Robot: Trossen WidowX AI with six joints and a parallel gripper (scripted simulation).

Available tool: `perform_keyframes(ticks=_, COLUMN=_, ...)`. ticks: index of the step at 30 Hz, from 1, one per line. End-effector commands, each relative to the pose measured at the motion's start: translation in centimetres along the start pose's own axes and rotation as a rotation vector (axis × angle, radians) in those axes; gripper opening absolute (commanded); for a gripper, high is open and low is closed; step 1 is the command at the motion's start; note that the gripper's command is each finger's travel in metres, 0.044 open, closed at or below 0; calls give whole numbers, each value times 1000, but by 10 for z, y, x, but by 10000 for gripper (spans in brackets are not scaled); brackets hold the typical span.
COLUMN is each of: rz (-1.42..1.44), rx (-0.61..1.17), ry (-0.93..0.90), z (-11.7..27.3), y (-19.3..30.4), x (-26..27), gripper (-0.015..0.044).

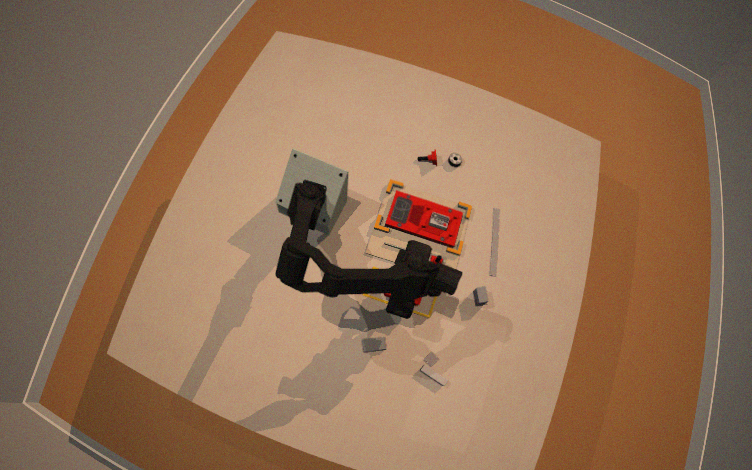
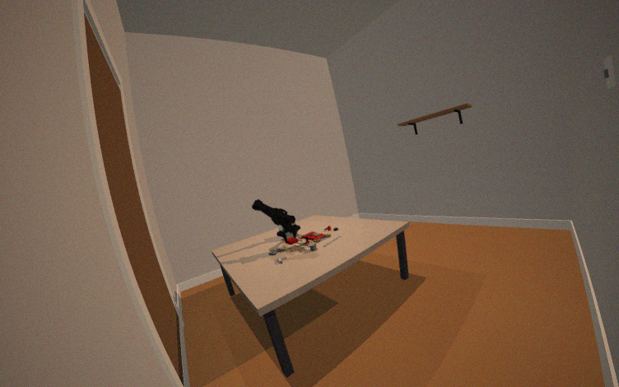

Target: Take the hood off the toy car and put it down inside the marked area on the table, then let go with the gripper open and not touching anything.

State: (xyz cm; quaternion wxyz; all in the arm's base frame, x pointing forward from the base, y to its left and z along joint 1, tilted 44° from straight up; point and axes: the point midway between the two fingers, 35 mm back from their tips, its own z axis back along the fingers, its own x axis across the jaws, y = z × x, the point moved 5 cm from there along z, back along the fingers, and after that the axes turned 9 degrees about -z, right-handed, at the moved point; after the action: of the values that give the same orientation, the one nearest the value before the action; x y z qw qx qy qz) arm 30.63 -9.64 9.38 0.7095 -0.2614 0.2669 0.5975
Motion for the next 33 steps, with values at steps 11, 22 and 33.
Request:
perform_keyframes(ticks=11, rz=6, rx=0, ry=5, z=-12, y=2, x=0, gripper=0)
perform_keyframes(ticks=22, rz=6, rx=0, ry=7, z=-21, y=3, x=-1, gripper=0)
perform_keyframes(ticks=33, rz=6, rx=0, ry=7, z=-25, y=3, x=-1, gripper=0)
